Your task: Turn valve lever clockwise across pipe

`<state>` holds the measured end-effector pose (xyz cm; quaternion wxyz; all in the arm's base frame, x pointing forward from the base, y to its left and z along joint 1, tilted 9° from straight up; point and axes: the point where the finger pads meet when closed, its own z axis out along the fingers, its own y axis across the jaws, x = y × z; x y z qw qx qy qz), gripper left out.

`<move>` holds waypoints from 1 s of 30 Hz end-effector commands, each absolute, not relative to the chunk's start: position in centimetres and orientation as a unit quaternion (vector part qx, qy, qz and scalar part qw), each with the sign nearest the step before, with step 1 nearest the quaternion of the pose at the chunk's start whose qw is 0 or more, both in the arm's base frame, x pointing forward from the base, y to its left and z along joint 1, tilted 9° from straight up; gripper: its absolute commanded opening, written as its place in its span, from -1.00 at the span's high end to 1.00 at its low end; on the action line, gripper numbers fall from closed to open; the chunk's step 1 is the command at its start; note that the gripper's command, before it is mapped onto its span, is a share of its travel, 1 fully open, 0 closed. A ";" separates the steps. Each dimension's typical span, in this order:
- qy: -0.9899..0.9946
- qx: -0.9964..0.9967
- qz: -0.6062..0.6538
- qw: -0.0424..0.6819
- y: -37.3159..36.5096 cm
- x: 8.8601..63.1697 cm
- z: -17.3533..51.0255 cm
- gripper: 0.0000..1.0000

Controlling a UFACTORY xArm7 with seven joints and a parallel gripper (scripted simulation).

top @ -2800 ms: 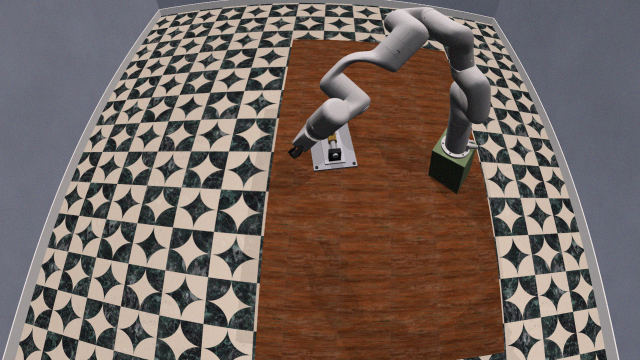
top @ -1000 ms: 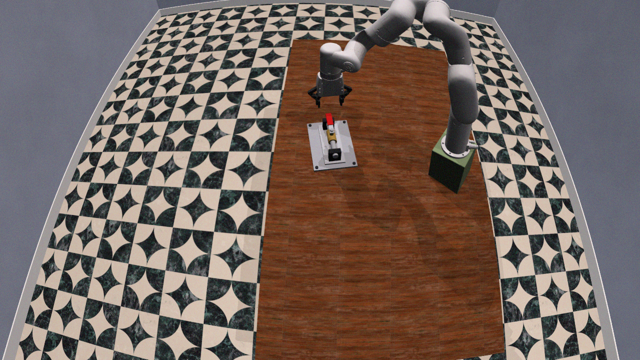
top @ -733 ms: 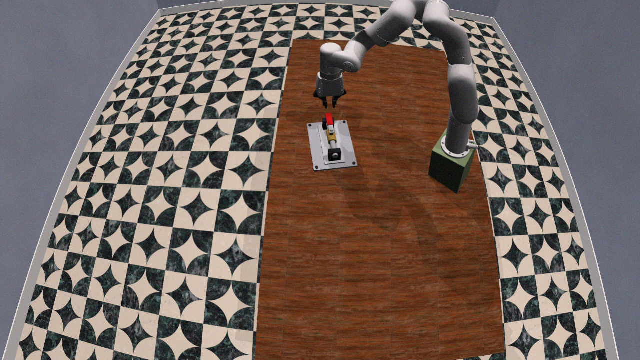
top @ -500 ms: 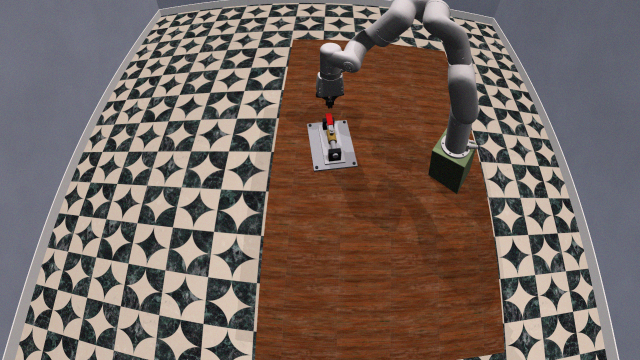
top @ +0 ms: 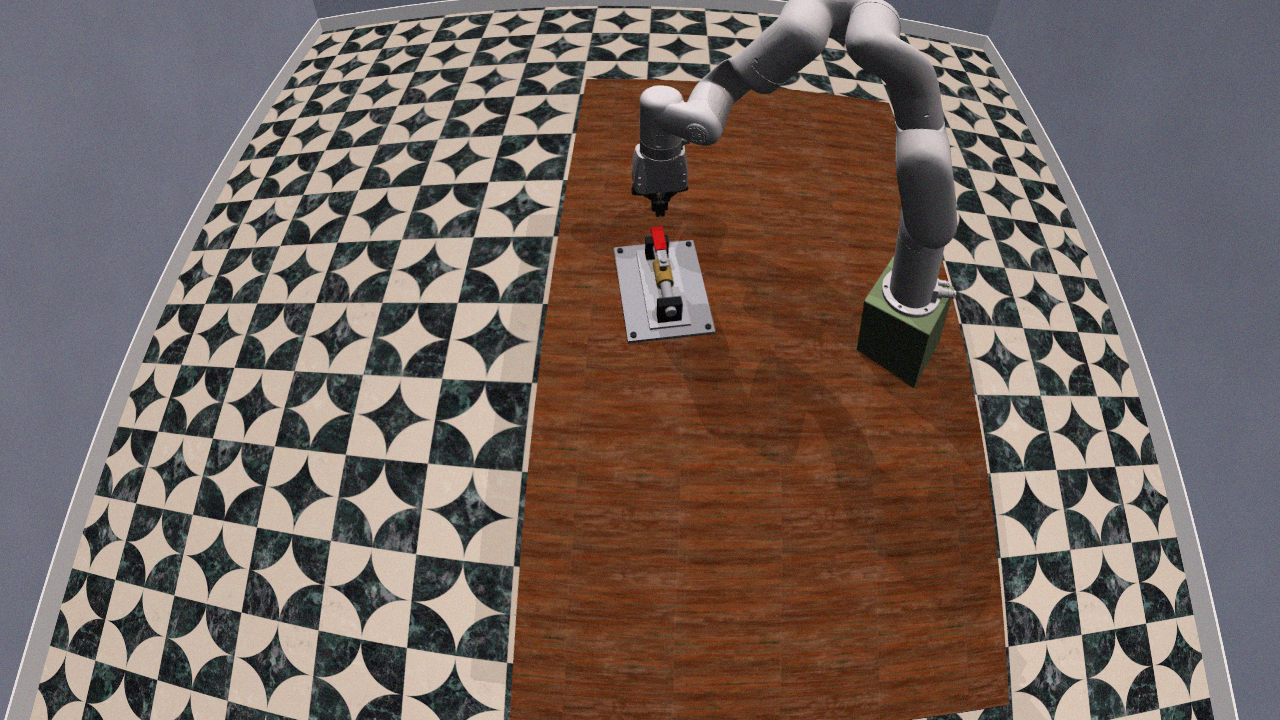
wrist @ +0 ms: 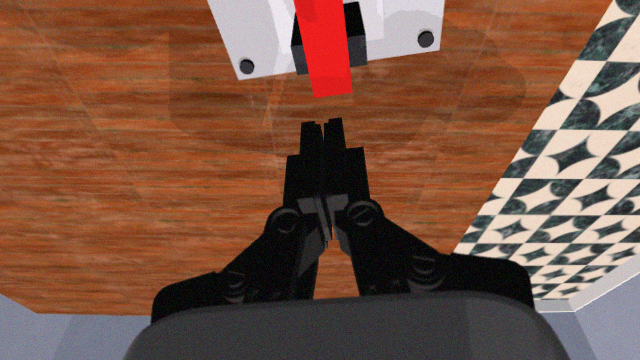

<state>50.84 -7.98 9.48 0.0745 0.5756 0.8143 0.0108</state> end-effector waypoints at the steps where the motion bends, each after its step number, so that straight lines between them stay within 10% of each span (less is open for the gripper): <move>1: 0.814 0.575 0.012 0.077 -8.0 51.0 9.7 1.00; 12: 0.814 0.575 0.012 0.077 -8.0 51.0 9.7 1.00; 13: 0.814 0.575 0.012 0.077 -8.0 51.0 9.7 -0.37; 30: 0.814 0.575 0.012 0.077 -8.0 51.0 9.7 -0.37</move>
